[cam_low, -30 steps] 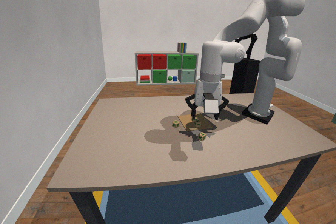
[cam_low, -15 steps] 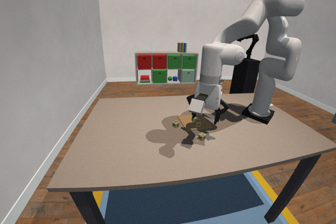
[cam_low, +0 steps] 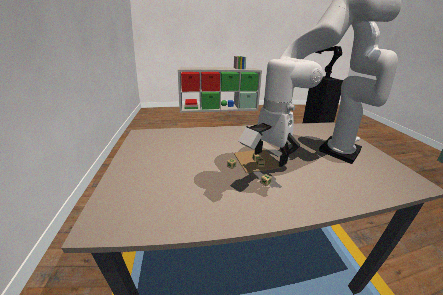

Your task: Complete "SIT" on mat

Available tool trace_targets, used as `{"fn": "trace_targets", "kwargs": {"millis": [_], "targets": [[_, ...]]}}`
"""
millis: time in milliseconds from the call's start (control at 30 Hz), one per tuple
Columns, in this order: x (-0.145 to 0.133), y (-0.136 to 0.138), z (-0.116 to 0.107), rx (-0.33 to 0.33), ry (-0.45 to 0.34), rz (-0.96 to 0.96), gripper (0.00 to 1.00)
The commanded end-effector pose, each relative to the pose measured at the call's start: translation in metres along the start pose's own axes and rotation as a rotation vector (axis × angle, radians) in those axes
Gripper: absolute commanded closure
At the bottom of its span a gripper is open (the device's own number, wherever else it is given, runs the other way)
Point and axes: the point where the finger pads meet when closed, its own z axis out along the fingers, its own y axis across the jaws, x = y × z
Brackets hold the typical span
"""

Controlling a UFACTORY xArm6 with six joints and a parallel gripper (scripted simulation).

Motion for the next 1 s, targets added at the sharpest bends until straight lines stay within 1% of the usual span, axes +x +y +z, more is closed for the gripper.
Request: {"fn": "trace_targets", "kwargs": {"millis": [0, 67, 100, 967], "targets": [[0.0014, 0.0004, -0.0014, -0.002, 0.004, 0.005, 0.00], [0.0014, 0.0004, -0.0014, -0.002, 0.004, 0.005, 0.00], [0.0014, 0.0004, -0.0014, -0.002, 0.004, 0.005, 0.37], [0.0014, 0.0004, -0.0014, -0.002, 0.004, 0.005, 0.37]]}}
